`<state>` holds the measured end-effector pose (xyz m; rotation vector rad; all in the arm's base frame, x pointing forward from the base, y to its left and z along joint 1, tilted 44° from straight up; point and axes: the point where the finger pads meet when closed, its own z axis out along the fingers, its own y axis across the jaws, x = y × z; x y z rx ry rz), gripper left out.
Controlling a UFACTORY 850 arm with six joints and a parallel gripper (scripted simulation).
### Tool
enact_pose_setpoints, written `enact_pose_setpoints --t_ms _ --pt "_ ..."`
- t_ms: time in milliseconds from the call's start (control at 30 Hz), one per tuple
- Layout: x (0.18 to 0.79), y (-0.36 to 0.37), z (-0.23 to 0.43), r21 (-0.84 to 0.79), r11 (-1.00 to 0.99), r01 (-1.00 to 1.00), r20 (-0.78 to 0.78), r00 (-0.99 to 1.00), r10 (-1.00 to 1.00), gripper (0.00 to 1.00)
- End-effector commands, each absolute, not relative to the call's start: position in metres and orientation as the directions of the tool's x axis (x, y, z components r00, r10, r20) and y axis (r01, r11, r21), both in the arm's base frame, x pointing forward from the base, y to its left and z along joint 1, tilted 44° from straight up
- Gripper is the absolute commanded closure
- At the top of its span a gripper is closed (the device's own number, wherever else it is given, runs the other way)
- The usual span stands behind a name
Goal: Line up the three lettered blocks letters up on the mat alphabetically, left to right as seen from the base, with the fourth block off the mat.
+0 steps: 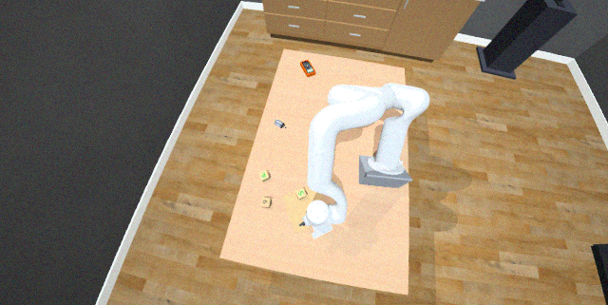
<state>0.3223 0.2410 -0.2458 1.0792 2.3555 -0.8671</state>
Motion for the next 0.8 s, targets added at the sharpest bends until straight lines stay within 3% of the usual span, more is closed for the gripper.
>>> enact_pose_setpoints --t_ms 0,700,733,767 --pt "0.322 0.252 -0.235 -0.365 0.509 0.780 -0.583 -0.618 0.527 0.35" --pt "0.315 0.295 -0.189 -0.365 0.509 0.780 -0.583 -0.618 0.528 0.35" --pt "0.315 0.295 -0.189 -0.365 0.509 0.780 -0.583 -0.618 0.528 0.00" --pt "0.315 0.295 -0.189 -0.365 0.509 0.780 -0.583 -0.618 0.528 0.00"
